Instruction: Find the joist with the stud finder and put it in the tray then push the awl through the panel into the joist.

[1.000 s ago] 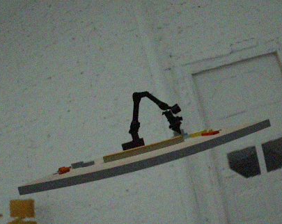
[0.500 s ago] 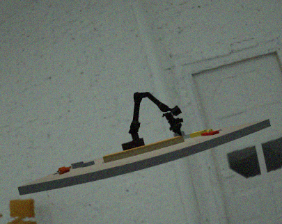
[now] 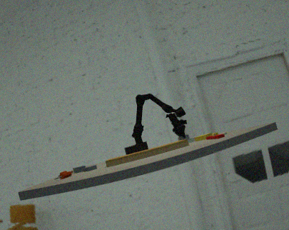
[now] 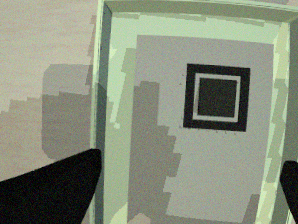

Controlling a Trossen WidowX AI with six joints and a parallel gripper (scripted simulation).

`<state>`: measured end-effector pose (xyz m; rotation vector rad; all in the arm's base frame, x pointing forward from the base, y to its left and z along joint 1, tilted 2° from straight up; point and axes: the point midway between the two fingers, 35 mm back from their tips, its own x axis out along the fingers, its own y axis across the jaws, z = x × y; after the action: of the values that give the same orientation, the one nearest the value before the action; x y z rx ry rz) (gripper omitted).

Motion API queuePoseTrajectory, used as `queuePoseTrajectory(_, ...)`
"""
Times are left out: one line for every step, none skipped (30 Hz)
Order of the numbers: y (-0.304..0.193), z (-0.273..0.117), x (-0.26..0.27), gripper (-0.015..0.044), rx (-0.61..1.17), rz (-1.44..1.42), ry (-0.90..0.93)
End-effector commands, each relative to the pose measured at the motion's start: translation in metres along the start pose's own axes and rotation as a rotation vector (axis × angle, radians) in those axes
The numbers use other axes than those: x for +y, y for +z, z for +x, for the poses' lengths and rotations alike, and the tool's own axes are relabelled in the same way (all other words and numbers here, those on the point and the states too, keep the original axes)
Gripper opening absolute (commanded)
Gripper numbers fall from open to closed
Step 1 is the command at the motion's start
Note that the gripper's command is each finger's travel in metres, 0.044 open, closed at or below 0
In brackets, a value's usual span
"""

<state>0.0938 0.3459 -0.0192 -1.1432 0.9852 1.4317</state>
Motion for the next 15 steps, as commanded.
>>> queuePoseTrajectory(0.02,-0.048,-0.003,0.044,-0.035,-0.002,-0.018)
queuePoseTrajectory(0.023,-0.064,-0.002,0.044,-0.035,-0.002,-0.017)
queuePoseTrajectory(0.024,-0.073,-0.002,0.044,-0.035,-0.002,-0.017)
queuePoseTrajectory(0.024,-0.077,-0.001,0.044,-0.035,-0.002,-0.017)
queuePoseTrajectory(0.024,-0.077,-0.001,0.044,-0.035,-0.002,-0.017)
queuePoseTrajectory(0.019,-0.06,-0.004,0.044,-0.031,0.003,-0.016)
queuePoseTrajectory(0.015,-0.061,-0.012,0.044,-0.03,0.032,-0.018)
queuePoseTrajectory(0.008,-0.062,-0.023,0.044,-0.028,0.081,-0.021)
queuePoseTrajectory(-0.002,-0.064,-0.037,0.044,-0.026,0.139,-0.025)
queuePoseTrajectory(-0.012,-0.065,-0.051,0.044,-0.024,0.198,-0.029)
queuePoseTrajectory(-0.023,-0.067,-0.064,0.044,-0.023,0.257,-0.033)
queuePoseTrajectory(-0.034,-0.069,-0.077,0.044,-0.018,0.308,-0.042)
queuePoseTrajectory(-0.046,-0.071,-0.091,0.044,-0.01,0.353,-0.055)
queuePoseTrajectory(-0.059,-0.072,-0.104,0.044,-0.002,0.398,-0.067)
queuePoseTrajectory(-0.073,-0.074,-0.116,0.044,0.005,0.443,-0.079)
